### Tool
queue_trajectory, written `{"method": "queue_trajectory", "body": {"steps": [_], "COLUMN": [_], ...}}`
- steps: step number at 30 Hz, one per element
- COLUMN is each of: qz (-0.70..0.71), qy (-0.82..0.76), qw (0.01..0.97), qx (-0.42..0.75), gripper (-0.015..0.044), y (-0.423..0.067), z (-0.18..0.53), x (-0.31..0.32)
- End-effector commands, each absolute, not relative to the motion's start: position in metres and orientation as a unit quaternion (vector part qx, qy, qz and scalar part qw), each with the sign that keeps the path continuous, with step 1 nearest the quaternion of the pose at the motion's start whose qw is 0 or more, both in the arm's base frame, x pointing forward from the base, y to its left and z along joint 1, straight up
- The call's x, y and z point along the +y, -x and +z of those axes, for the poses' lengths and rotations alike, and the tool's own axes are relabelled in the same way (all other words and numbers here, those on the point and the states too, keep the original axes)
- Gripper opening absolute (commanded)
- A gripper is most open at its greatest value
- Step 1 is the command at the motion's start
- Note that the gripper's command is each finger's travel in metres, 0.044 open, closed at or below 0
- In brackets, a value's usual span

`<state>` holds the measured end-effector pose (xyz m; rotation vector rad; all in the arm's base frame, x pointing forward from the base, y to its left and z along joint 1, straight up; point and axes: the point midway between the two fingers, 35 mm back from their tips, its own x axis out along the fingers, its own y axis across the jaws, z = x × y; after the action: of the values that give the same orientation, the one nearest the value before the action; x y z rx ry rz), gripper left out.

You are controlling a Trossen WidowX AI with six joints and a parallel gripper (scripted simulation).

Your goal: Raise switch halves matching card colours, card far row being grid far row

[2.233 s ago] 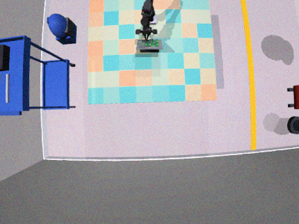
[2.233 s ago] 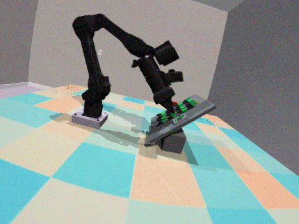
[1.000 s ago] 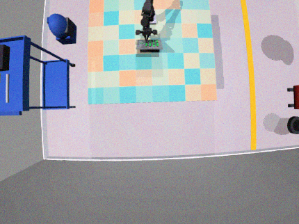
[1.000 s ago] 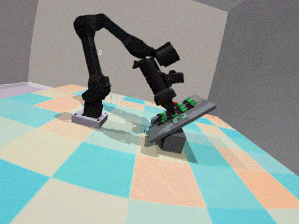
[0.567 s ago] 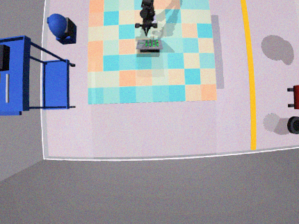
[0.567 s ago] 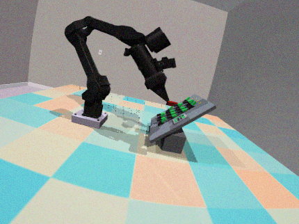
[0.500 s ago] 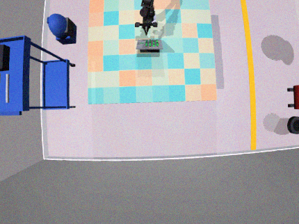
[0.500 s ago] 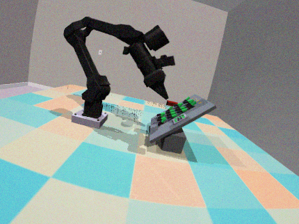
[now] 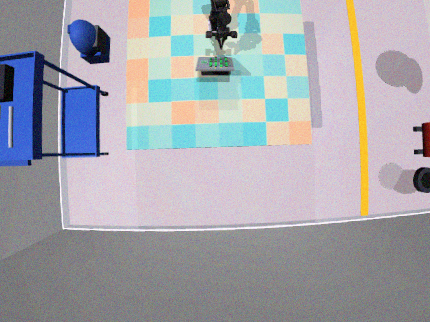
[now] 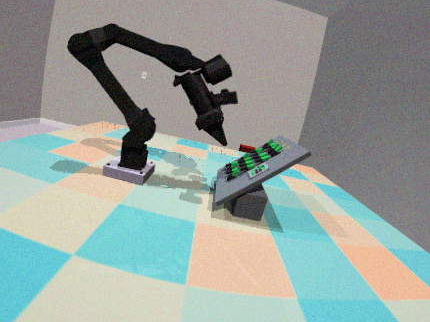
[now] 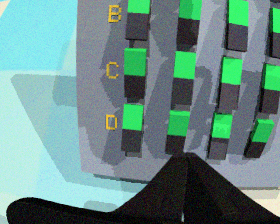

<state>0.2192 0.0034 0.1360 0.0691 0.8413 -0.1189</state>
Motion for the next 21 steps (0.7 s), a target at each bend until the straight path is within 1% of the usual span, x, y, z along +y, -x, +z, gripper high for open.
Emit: {"method": "queue_trajectory", "body": {"steps": [1,7,12,21], "qz": [-0.06,-0.057,-0.058,-0.058], "qy": [-0.032,-0.032,-0.032,-0.031], "qw": [0.912,0.918,0.923,0.923], "qx": [0.405,0.391,0.379,0.378], "gripper": [0.0,0.0,0.0,0.0], "y": [-0.209,-0.201,-0.223,-0.231], "z": [0.126,0.121,0.097,0.089], "x": [0.023,0.038,0.036,0.035]}}
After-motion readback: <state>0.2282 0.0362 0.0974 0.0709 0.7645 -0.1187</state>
